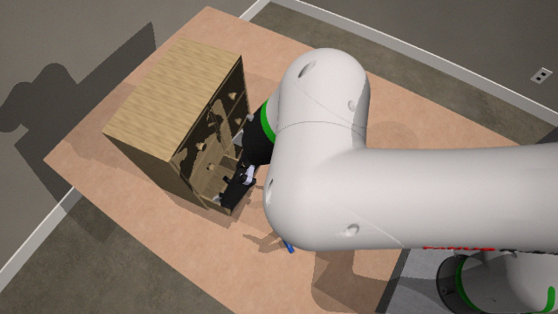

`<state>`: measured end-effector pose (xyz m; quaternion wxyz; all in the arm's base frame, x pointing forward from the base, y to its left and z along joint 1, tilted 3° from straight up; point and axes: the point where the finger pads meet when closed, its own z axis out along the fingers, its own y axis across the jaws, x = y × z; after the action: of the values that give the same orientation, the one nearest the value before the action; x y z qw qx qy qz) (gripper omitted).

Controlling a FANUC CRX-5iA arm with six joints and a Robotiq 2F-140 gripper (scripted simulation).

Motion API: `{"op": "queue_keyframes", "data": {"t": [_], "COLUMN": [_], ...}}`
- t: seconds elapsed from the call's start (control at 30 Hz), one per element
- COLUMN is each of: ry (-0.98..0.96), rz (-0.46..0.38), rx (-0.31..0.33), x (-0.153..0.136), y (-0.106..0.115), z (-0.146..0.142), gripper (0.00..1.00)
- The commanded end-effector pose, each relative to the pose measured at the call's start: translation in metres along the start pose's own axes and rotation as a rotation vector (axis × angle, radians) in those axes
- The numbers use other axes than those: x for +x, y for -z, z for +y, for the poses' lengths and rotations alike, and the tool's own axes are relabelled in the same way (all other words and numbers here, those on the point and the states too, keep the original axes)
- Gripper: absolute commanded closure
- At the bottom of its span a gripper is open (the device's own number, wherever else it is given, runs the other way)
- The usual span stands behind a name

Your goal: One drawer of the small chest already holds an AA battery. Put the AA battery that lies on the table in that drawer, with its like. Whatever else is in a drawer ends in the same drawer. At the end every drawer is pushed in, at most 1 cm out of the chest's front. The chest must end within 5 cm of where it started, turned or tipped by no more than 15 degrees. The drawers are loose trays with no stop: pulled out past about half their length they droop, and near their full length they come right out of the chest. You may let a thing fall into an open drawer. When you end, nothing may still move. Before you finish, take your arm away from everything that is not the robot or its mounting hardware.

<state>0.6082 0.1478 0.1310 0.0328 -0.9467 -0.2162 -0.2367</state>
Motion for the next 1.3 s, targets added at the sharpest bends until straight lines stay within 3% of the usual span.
{"op": "queue_keyframes", "data": {"t": [0.0, 1.27], "ry": [0.0, -0.005], "rz": [0.0, -0.012], "rx": [0.0, -0.001], "x": [0.0003, -0.0005], "y": [0.0002, 0.0032], "z": [0.0, -0.0005], "gripper": [0.0, 0.0]}}
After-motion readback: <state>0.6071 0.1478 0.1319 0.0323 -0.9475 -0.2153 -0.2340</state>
